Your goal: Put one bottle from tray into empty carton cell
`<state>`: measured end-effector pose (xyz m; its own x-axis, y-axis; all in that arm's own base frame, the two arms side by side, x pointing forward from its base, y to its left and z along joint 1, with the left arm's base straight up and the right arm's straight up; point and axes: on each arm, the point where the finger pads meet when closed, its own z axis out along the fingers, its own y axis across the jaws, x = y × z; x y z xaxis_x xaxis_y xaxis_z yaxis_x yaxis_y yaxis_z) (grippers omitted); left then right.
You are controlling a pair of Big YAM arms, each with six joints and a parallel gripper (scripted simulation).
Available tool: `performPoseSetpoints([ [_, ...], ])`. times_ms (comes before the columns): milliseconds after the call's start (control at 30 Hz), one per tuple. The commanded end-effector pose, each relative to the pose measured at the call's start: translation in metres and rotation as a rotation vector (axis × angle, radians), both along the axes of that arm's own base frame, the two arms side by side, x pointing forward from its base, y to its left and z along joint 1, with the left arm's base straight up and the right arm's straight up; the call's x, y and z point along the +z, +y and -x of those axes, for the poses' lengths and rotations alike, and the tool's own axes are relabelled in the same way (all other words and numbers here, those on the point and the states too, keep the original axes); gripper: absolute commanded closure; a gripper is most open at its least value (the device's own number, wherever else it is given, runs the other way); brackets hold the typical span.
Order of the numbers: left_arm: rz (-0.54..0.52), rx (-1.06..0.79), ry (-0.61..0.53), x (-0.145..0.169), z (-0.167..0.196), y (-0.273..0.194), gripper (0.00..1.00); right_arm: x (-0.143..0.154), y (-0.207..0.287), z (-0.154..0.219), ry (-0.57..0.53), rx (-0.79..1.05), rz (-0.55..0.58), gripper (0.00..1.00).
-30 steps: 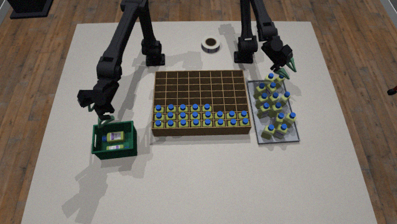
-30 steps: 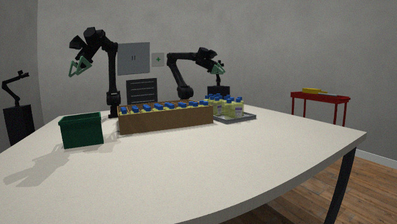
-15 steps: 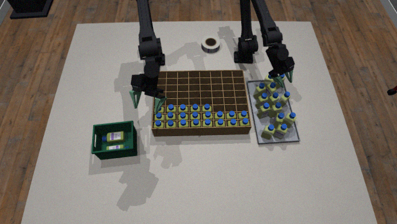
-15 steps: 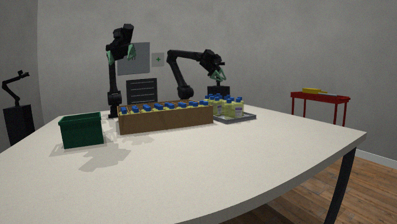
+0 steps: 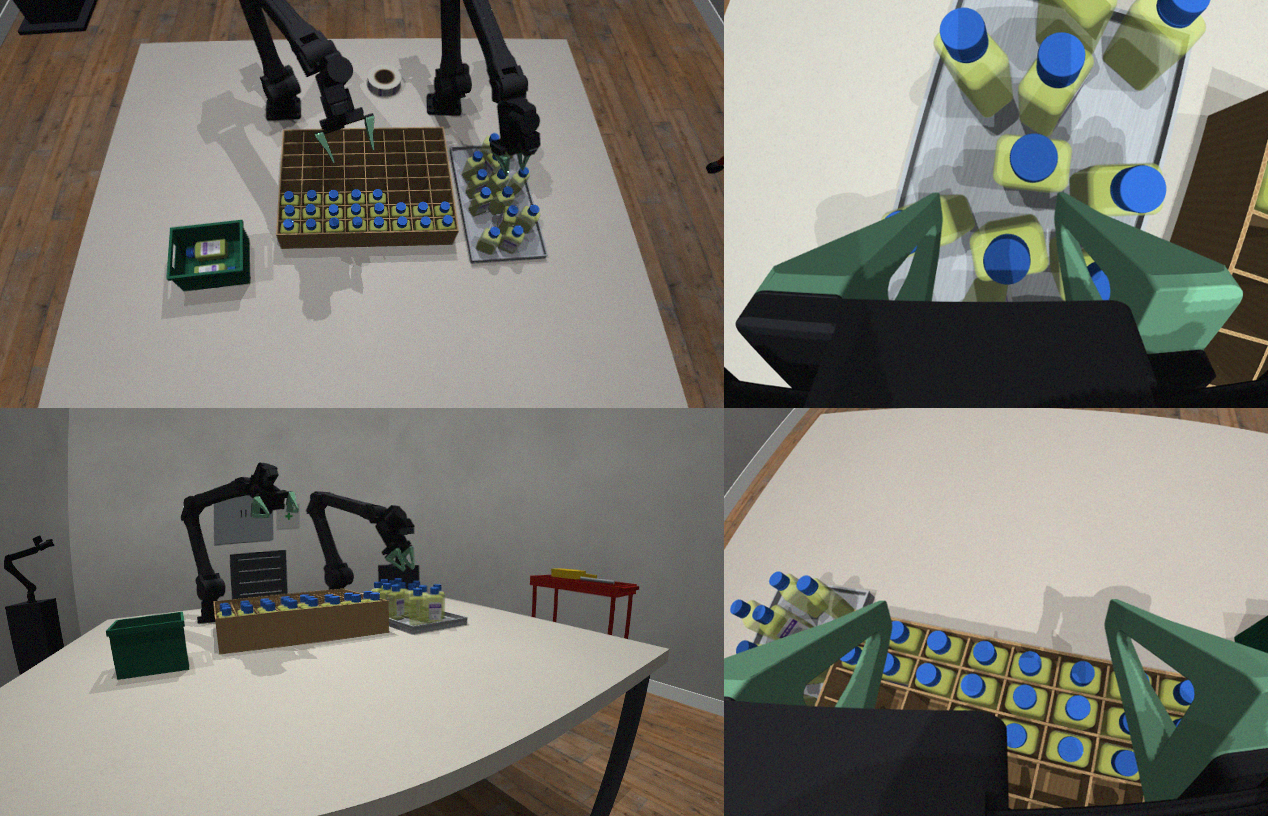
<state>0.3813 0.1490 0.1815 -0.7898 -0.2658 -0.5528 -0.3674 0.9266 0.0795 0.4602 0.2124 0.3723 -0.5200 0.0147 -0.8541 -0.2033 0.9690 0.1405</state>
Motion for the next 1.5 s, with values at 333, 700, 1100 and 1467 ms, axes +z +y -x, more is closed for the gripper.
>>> performPoseSetpoints([
  [333, 0.108, -0.113, 0.076, -0.011, -0.034, -0.002, 0.48, 0.041, 0.135, 0.168, -0.342, 0.601, -0.044, 0.00],
  [700, 0.097, -0.126, 0.057, -0.017, -0.051, -0.004, 0.48, 0.055, 0.157, 0.207, -0.388, 0.738, -0.093, 0.00],
  [1100, 0.108, -0.118, 0.083, -0.046, -0.049, -0.002, 0.48, 0.053, 0.156, 0.204, -0.381, 0.729, -0.093, 0.00],
  [1467, 0.112, -0.123, 0.105, -0.068, -0.037, -0.004, 0.48, 0.053, 0.156, 0.204, -0.381, 0.729, -0.093, 0.00],
])
